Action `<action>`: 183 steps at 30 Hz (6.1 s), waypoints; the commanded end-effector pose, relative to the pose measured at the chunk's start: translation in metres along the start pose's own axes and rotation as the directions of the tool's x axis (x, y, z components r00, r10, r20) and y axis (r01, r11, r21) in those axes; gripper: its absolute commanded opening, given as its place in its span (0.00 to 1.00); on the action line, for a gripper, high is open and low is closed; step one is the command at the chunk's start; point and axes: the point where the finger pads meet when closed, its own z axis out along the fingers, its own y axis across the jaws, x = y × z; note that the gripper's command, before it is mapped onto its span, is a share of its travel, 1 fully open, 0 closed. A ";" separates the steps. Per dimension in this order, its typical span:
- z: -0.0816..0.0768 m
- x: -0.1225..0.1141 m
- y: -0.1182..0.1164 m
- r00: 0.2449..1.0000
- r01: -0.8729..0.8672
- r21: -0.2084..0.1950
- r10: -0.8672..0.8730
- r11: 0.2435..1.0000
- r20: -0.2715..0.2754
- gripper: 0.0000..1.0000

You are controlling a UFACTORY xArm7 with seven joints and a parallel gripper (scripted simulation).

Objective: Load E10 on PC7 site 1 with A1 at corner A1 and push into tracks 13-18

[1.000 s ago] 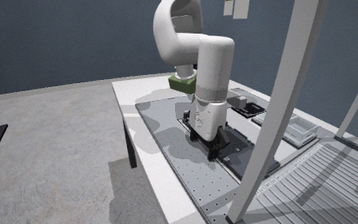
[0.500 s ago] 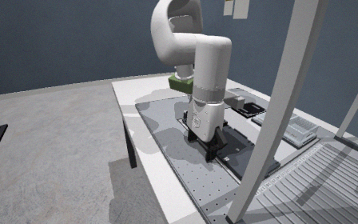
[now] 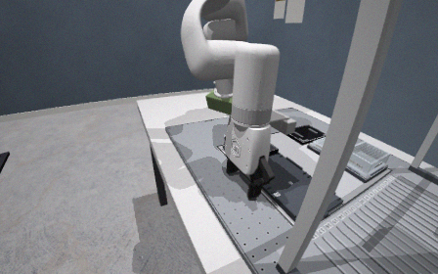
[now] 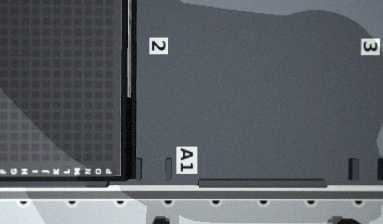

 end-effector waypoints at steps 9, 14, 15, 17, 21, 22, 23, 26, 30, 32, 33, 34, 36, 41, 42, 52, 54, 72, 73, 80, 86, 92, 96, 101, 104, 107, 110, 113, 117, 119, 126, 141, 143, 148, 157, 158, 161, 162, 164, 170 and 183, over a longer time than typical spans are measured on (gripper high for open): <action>-0.002 -0.008 0.002 1.000 0.001 -0.005 -0.001 1.000 0.002 1.00; -0.002 -0.011 0.002 1.000 0.001 -0.005 -0.001 1.000 0.002 1.00; -0.002 -0.011 0.002 1.000 0.001 -0.005 -0.001 1.000 0.002 1.00; -0.002 -0.012 0.002 1.000 0.001 -0.005 -0.001 1.000 0.002 1.00; -0.002 -0.015 0.002 1.000 0.001 -0.005 -0.001 1.000 0.002 1.00; -0.002 -0.015 0.002 1.000 0.001 -0.005 -0.001 1.000 0.002 1.00; -0.002 -0.016 0.002 1.000 0.001 -0.005 -0.001 1.000 0.002 1.00; -0.002 -0.018 0.002 1.000 0.001 -0.005 -0.001 1.000 0.002 1.00; -0.002 -0.021 0.002 1.000 0.001 -0.005 -0.001 1.000 0.002 1.00; -0.002 -0.021 0.002 1.000 0.001 -0.005 -0.001 1.000 0.002 1.00; -0.002 -0.021 0.002 1.000 0.001 -0.005 -0.001 1.000 0.002 1.00; -0.002 -0.022 0.002 1.000 0.001 -0.005 -0.001 1.000 0.002 1.00; -0.002 -0.023 0.002 1.000 0.001 -0.005 -0.001 1.000 0.002 1.00; -0.002 -0.026 0.002 1.000 0.001 -0.005 -0.001 1.000 0.002 1.00; -0.002 -0.026 0.002 1.000 0.001 -0.005 -0.001 1.000 0.002 1.00; -0.005 -0.026 0.002 1.000 0.001 -0.005 -0.001 1.000 0.002 1.00; -0.009 -0.026 0.002 1.000 0.001 -0.005 -0.001 1.000 0.002 1.00; -0.035 -0.026 0.002 1.000 0.001 -0.005 -0.001 1.000 0.002 1.00; -0.037 -0.026 0.002 1.000 0.001 -0.005 -0.001 1.000 0.002 1.00; -0.049 -0.026 0.002 1.000 0.001 -0.005 -0.001 1.000 0.002 1.00; -0.056 -0.026 0.002 1.000 0.001 -0.005 -0.001 1.000 0.002 1.00; -0.066 -0.026 0.002 1.000 0.001 -0.005 -0.001 1.000 0.002 1.00; -0.072 -0.026 0.002 1.000 0.001 -0.005 -0.001 1.000 0.002 1.00; -0.077 -0.026 0.002 1.000 0.001 -0.005 -0.001 1.000 0.002 1.00; -0.082 -0.026 0.002 1.000 0.001 -0.005 -0.001 1.000 0.002 1.00; -0.087 -0.026 0.002 1.000 0.001 -0.005 -0.001 1.000 0.002 1.00; -0.092 -0.026 0.002 1.000 0.001 -0.005 -0.001 1.000 0.002 1.00; -0.097 -0.026 0.002 1.000 0.001 -0.005 -0.001 1.000 0.002 1.00; -0.102 -0.026 0.002 1.000 0.001 -0.005 -0.001 1.000 0.002 1.00; -0.104 -0.026 0.002 1.000 0.001 -0.005 -0.001 1.000 0.002 1.00; -0.116 -0.026 0.002 1.000 0.001 -0.005 -0.001 1.000 0.002 1.00; -0.117 -0.021 -0.006 0.998 -0.066 -0.005 0.066 0.998 0.002 0.82; -0.117 -0.015 -0.015 0.991 -0.132 -0.005 0.132 0.991 0.001 0.82; -0.117 -0.002 -0.036 0.956 -0.295 -0.005 0.295 0.956 0.000 0.82; -0.117 0.017 -0.065 0.861 -0.508 -0.005 0.508 0.861 -0.001 0.82; -0.117 0.020 -0.069 0.844 -0.536 -0.005 0.536 0.844 -0.001 0.82; -0.117 0.028 -0.082 0.786 -0.618 -0.005 0.618 0.786 -0.002 0.82; -0.117 0.031 -0.086 0.765 -0.644 -0.005 0.644 0.765 -0.002 0.82; -0.117 0.036 -0.095 0.721 -0.693 -0.004 0.693 0.721 -0.002 0.82; -0.116 0.047 -0.111 0.622 -0.783 -0.004 0.783 0.622 -0.003 0.82; -0.116 0.083 -0.166 0.236 -0.972 -0.002 0.972 0.236 -0.004 0.82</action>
